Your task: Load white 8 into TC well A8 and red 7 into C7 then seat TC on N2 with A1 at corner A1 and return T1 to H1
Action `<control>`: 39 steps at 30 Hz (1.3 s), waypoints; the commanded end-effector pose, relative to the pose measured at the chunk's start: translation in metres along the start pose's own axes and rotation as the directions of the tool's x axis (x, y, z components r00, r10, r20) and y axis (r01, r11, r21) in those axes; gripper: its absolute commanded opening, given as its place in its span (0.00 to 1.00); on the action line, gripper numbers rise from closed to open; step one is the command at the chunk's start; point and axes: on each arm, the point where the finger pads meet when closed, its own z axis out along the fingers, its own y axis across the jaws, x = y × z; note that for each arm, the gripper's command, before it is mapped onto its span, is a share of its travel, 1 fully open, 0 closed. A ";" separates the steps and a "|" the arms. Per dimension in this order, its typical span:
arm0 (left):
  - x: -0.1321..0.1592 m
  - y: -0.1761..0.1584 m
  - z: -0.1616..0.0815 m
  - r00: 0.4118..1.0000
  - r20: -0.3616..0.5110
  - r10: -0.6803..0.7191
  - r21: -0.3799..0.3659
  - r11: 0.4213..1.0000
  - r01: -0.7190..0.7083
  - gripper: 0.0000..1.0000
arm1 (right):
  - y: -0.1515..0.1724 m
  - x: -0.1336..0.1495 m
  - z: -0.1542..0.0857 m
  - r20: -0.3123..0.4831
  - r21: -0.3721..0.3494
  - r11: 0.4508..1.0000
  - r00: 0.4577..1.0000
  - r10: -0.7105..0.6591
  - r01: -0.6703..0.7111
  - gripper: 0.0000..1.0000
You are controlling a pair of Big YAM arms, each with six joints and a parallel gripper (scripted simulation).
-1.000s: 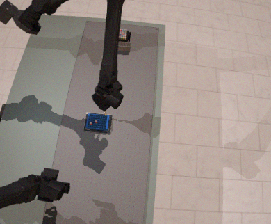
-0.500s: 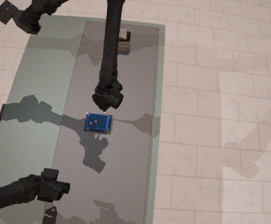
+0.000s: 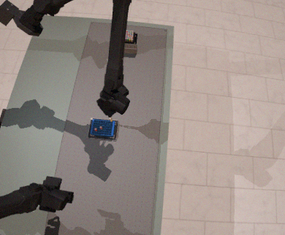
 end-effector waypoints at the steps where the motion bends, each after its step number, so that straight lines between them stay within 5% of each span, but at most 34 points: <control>1: -0.004 0.001 0.015 1.000 0.004 -0.007 -0.013 1.000 0.007 0.09 | -0.001 -0.005 -0.002 0.005 0.000 1.000 1.000 -0.014 0.014 1.00; 39: -0.003 0.001 0.023 1.000 0.006 -0.010 -0.007 1.000 0.010 0.09 | -0.001 -0.005 -0.002 0.005 0.000 1.000 1.000 -0.014 0.014 1.00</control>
